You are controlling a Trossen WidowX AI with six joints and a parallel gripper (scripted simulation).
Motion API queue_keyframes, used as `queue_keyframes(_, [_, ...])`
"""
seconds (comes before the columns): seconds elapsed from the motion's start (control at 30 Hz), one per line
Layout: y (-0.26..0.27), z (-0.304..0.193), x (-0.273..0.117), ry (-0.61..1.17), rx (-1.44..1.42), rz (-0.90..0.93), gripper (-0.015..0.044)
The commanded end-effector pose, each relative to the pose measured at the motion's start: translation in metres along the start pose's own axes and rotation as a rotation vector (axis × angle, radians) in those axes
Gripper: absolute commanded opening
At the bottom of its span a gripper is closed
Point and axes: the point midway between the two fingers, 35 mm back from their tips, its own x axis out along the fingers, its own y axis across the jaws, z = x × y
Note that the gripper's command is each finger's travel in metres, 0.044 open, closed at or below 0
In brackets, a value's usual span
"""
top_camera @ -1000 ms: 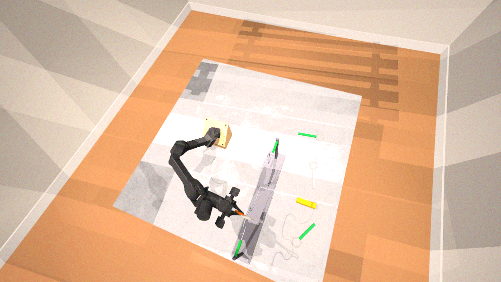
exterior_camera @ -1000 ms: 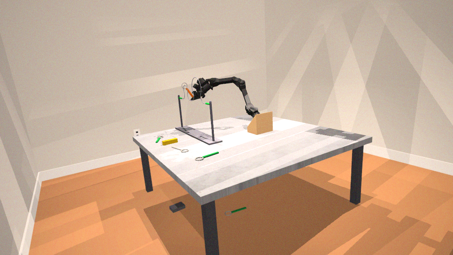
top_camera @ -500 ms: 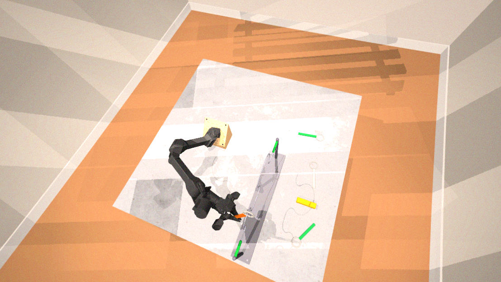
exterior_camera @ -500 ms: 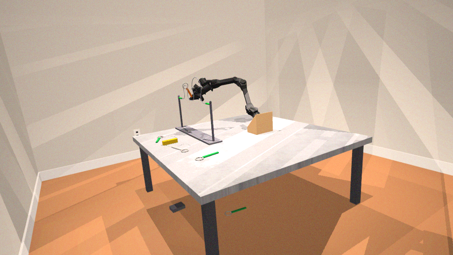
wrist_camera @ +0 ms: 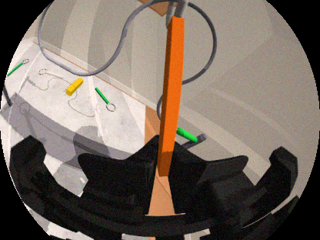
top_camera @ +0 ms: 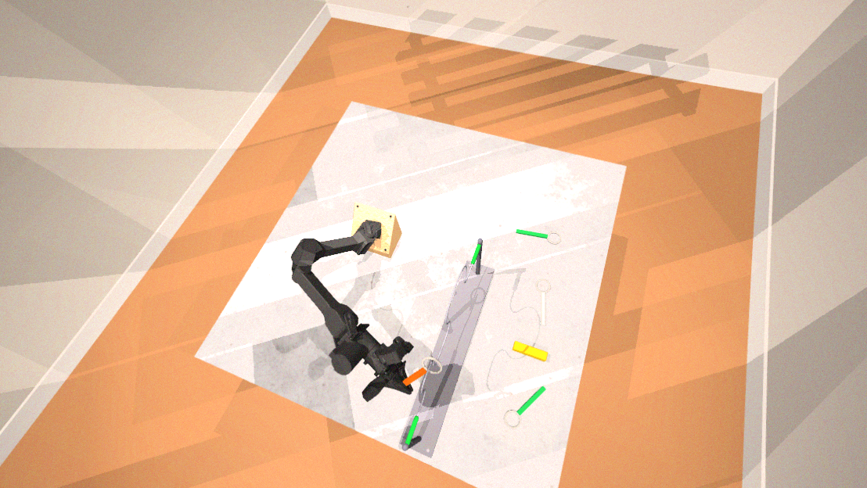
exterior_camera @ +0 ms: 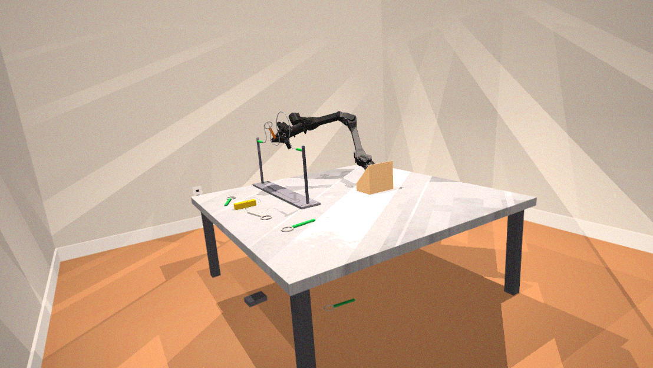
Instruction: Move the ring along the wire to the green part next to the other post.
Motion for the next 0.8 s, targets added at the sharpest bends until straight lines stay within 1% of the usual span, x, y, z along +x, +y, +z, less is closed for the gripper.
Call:
queue_keyframes(0.0, [-0.011, 0.001, -0.003, -0.015, -0.09, -0.062, -0.015])
queue_keyframes(0.77, [-0.047, 0.013, -0.006, -0.072, -0.574, -0.343, -0.015])
